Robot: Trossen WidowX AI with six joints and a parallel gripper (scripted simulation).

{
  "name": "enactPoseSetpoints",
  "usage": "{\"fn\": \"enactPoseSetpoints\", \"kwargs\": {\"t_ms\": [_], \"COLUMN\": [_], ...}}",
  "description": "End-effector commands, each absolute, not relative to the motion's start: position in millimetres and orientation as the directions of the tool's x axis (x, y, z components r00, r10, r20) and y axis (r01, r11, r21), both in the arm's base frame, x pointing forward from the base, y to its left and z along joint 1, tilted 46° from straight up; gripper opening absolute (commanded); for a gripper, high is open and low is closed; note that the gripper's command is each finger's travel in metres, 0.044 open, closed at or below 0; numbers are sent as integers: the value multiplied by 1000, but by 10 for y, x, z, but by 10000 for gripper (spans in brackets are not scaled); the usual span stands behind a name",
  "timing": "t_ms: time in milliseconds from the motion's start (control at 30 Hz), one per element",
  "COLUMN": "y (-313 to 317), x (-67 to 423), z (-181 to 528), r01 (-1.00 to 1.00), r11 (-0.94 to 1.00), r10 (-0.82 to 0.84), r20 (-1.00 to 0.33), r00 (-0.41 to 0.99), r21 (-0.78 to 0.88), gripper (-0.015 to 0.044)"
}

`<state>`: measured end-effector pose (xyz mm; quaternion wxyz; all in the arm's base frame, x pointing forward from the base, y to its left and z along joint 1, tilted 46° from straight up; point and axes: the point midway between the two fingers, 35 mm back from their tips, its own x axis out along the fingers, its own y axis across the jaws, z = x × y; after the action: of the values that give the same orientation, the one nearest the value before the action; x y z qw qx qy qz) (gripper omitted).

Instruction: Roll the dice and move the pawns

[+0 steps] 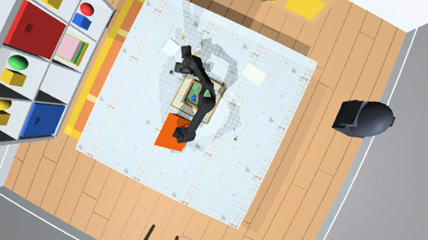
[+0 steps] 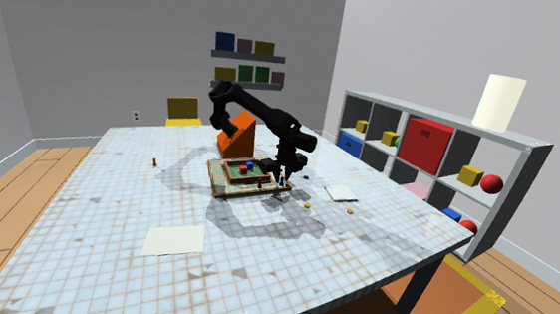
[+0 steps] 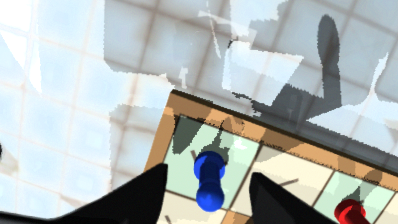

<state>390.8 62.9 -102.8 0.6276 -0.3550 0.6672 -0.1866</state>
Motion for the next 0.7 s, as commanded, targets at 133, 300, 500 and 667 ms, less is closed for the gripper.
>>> {"fn": "enactPoseSetpoints", "kwargs": {"t_ms": [133,300,500,667], "y": [600,600,600,751], "x": [3909,3909,3909,3934], "z": [-1052,-1052,-1052,-926], "r01": [-245,-245,-245,-245], "r11": [674,674,674,676], "r10": [-711,-711,-711,-708], "r20": [-702,-702,-702,-705], "r00": [42,42,42,42], "r21": [-697,-697,-697,-695], "gripper": [43,9,0,0]}}
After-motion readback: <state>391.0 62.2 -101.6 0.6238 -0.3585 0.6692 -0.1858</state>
